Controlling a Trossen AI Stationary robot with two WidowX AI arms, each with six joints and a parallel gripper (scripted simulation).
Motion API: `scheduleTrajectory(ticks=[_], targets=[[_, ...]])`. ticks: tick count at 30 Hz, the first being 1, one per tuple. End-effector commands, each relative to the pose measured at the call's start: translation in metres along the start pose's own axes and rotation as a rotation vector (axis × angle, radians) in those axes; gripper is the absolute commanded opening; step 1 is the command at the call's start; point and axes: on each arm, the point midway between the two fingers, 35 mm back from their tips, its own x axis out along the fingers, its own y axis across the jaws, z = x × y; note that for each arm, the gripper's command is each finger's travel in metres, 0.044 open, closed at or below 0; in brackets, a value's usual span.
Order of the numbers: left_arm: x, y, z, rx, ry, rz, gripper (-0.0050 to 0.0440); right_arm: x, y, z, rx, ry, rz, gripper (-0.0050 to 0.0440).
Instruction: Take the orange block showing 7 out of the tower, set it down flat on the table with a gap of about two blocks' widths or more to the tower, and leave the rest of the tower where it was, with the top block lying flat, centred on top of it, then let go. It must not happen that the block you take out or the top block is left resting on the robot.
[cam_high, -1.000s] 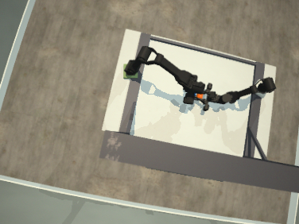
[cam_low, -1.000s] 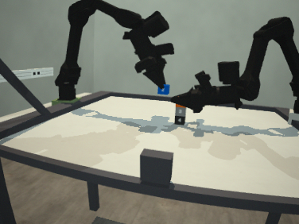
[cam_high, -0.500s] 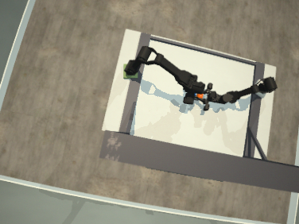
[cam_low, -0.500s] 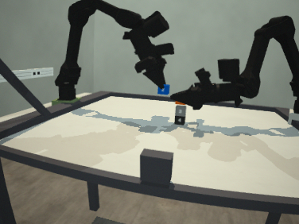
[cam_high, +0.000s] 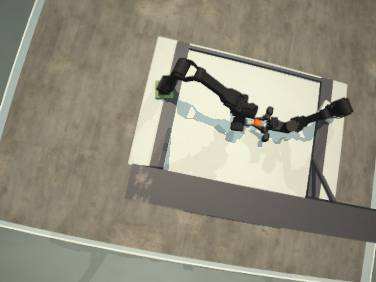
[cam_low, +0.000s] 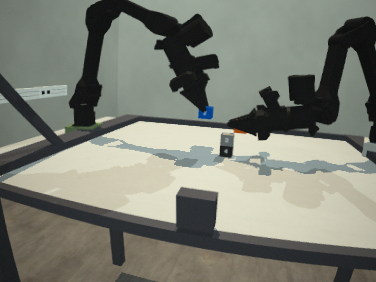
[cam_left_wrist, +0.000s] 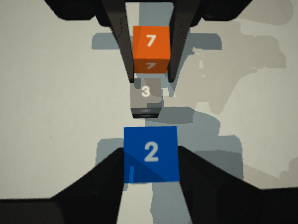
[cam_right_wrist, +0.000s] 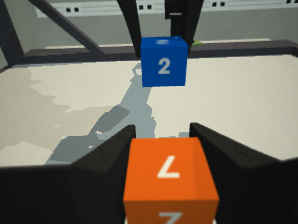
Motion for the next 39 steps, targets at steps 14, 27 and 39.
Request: scheduleTrajectory(ticks=[14, 27, 39], targets=[[-0.009, 0.0, 0.007, -0.005, -0.028, -0.004, -0.005, -0.074, -0.001, 0.001, 0.02, -0.021, 0.004, -0.005], [-0.009, 0.0, 0.007, -0.005, -0.028, -0.004, -0.005, -0.078, -0.001, -0.033, 0.03, -0.006, -0.003, -0.005], [-0.009, 0.0, 0.007, -0.005, -0.028, -0.004, -0.005, -0.072, -0.003, -0.073, 0.053, 0.004, -0.013, 0.0096]])
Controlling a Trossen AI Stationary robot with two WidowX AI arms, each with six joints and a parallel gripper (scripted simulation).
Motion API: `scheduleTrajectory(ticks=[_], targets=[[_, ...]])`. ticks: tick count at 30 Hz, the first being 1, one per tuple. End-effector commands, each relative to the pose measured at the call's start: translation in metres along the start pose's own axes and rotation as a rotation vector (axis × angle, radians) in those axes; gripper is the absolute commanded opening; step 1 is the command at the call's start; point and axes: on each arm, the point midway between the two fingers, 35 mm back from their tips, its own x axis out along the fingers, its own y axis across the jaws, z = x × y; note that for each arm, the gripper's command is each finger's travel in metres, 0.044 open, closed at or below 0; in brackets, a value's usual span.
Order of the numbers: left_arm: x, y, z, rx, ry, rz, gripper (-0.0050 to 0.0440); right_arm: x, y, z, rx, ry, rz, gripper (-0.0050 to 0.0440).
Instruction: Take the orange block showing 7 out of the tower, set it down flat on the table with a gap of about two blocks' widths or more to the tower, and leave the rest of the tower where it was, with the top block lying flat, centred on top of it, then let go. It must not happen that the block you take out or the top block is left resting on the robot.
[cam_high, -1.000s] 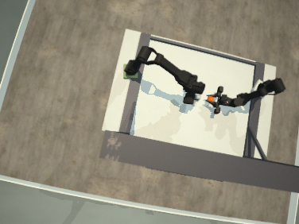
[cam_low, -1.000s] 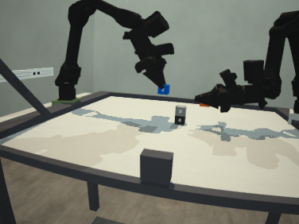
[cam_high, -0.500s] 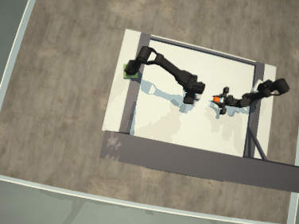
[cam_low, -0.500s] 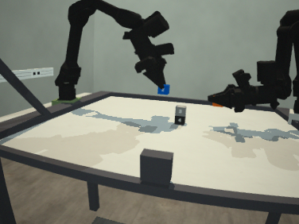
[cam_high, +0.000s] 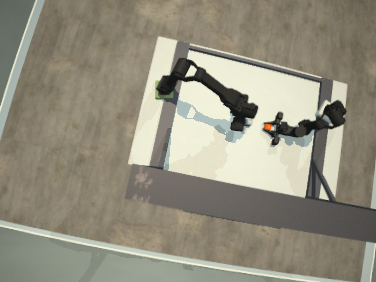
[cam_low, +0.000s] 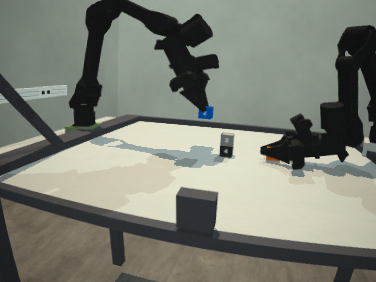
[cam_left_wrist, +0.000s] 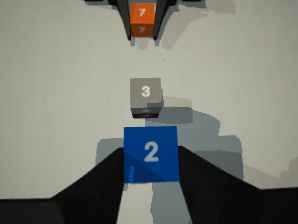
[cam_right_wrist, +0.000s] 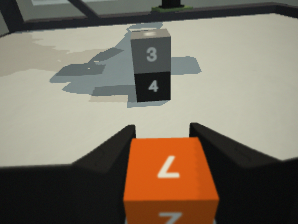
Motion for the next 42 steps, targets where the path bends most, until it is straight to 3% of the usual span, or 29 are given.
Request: scheduleTrajectory(ticks=[1, 4, 6, 8, 15, 24, 34, 42], targets=[[-0.009, 0.0, 0.007, -0.005, -0.028, -0.004, -0.005, 0.003, 0.004, 0.004, 0.023, -0.023, 0.004, 0.012], [-0.009, 0.0, 0.007, -0.005, -0.028, -0.004, -0.005, 0.003, 0.004, 0.004, 0.023, -0.023, 0.004, 0.0192], [-0.009, 0.0, 0.007, -0.005, -0.028, -0.004, -0.005, 0.003, 0.004, 0.004, 0.023, -0.023, 0.004, 0.0192], [-0.009, 0.0, 0.007, -0.005, -0.028, -0.004, -0.005, 0.001, 0.004, 0.006, 0.024, -0.026, 0.005, 0.024], [-0.009, 0.0, 0.007, -0.005, -0.028, -0.004, -0.005, -0.057, 0.003, 0.029, -0.012, -0.04, 0.017, 0.04], [-0.009, 0.0, 0.007, -0.005, -0.028, -0.004, -0.005, -0.067, 0.002, 0.032, -0.02, -0.042, 0.02, 0.04], [0.02, 0.0, 0.056, -0.001, -0.025, -0.005, -0.005, -0.065, 0.002, 0.03, -0.019, -0.039, 0.02, 0.04], [0.024, -0.001, 0.06, -0.002, -0.025, -0.006, -0.005, -0.065, 0.002, 0.03, -0.019, -0.039, 0.02, 0.04]])
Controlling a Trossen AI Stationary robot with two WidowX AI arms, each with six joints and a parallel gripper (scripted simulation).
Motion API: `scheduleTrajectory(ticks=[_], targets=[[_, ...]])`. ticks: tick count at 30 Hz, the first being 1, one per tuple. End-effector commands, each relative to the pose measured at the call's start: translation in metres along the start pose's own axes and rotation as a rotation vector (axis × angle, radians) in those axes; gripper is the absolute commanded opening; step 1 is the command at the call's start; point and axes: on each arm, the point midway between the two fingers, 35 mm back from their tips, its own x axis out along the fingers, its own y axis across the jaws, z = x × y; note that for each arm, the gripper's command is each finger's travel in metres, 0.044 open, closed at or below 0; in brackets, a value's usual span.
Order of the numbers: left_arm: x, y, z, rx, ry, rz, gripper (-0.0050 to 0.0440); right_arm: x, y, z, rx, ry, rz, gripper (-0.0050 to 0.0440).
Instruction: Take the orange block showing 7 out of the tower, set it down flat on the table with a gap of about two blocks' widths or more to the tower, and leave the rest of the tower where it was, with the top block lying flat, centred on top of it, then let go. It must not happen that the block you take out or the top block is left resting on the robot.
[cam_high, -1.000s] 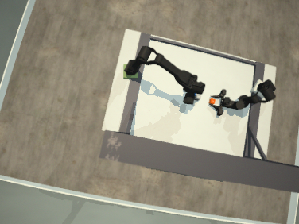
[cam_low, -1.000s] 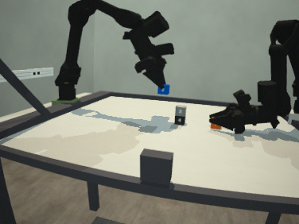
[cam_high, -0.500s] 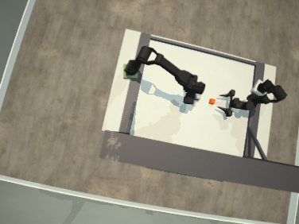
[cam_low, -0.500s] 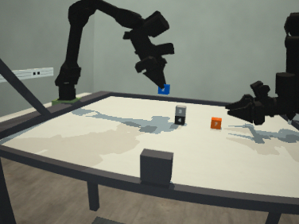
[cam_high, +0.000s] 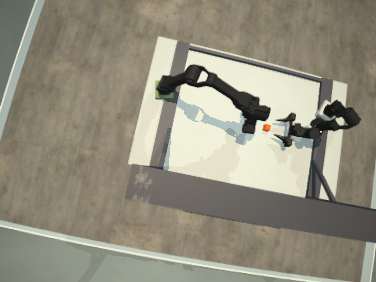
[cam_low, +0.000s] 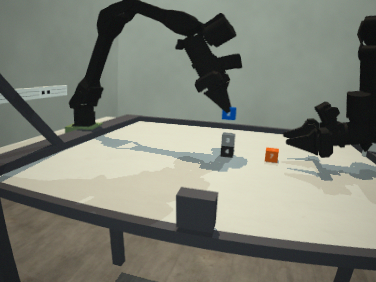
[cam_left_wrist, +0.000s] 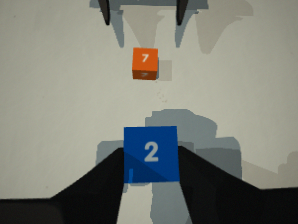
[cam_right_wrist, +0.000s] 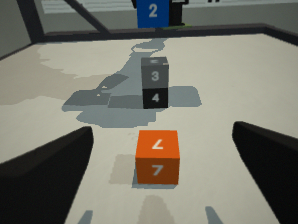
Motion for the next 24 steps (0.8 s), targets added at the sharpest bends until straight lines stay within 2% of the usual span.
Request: scheduleTrajectory(ticks=[1, 2, 7, 9, 10, 24], targets=[[-0.001, -0.001, 0.007, 0.002, -0.015, -0.003, -0.005, -0.001, 0.001, 0.005, 0.008, -0.01, 0.002, 0.04], [0.007, 0.0, -0.005, 0.005, 0.008, 0.001, -0.005, -0.001, 0.001, 0.005, 0.008, -0.01, 0.002, 0.04], [0.023, 0.0, -0.014, 0.005, 0.008, 0.001, -0.005, -0.001, 0.001, 0.005, 0.008, -0.01, 0.002, 0.04], [0.023, 0.0, -0.014, 0.005, 0.008, 0.001, -0.005, -0.001, 0.001, 0.005, 0.008, -0.01, 0.002, 0.04], [0.015, 0.0, -0.006, -0.001, -0.018, -0.001, -0.005, -0.001, 0.001, 0.005, 0.008, -0.01, 0.002, 0.04], [0.014, 0.001, -0.007, 0.0, -0.018, -0.001, -0.005, -0.001, 0.001, 0.005, 0.008, -0.01, 0.002, 0.04]])
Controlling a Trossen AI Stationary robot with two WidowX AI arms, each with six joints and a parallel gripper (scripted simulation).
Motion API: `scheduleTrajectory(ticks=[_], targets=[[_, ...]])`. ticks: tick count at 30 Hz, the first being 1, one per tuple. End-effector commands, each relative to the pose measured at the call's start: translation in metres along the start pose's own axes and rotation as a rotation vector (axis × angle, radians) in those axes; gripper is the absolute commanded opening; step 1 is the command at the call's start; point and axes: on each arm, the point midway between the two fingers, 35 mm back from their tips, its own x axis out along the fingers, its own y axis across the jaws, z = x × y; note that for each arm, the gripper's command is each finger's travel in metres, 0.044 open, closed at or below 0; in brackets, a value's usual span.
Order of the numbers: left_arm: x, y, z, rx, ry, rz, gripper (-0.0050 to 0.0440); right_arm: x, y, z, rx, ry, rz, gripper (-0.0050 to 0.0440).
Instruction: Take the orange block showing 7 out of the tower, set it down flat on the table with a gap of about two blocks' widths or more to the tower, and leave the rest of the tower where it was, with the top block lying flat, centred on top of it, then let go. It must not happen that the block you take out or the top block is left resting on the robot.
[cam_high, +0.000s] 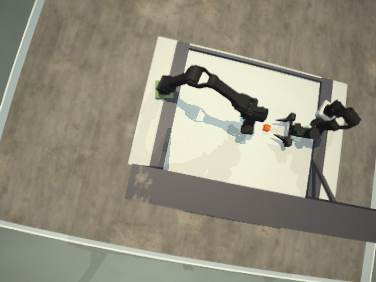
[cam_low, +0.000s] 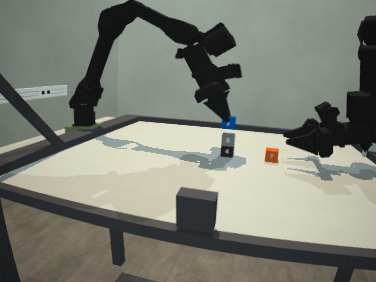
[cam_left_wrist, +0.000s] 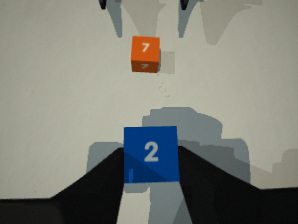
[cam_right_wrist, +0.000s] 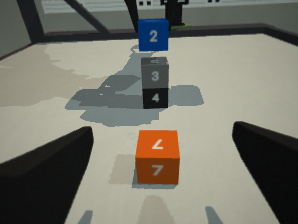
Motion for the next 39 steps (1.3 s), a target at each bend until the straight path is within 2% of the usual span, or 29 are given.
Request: scheduleTrajectory(ticks=[1, 9, 31, 32, 39], targets=[[-0.007, 0.001, 0.005, 0.0, -0.019, -0.001, -0.005, -0.001, 0.001, 0.005, 0.008, -0.01, 0.002, 0.04], [-0.005, 0.0, 0.003, -0.001, -0.019, -0.001, -0.005, -0.001, 0.001, 0.005, 0.008, -0.01, 0.002, 0.04], [0.018, 0.002, -0.012, 0.0, -0.018, -0.001, -0.005, -0.001, 0.001, 0.005, 0.008, -0.01, 0.002, 0.04], [0.003, 0.0, 0.001, -0.005, -0.053, -0.006, 0.0024, -0.001, 0.001, 0.005, 0.008, -0.01, 0.002, 0.04], [0.003, 0.0, 0.001, -0.005, -0.053, -0.006, 0.0192, -0.001, 0.001, 0.005, 0.008, -0.01, 0.002, 0.04]])
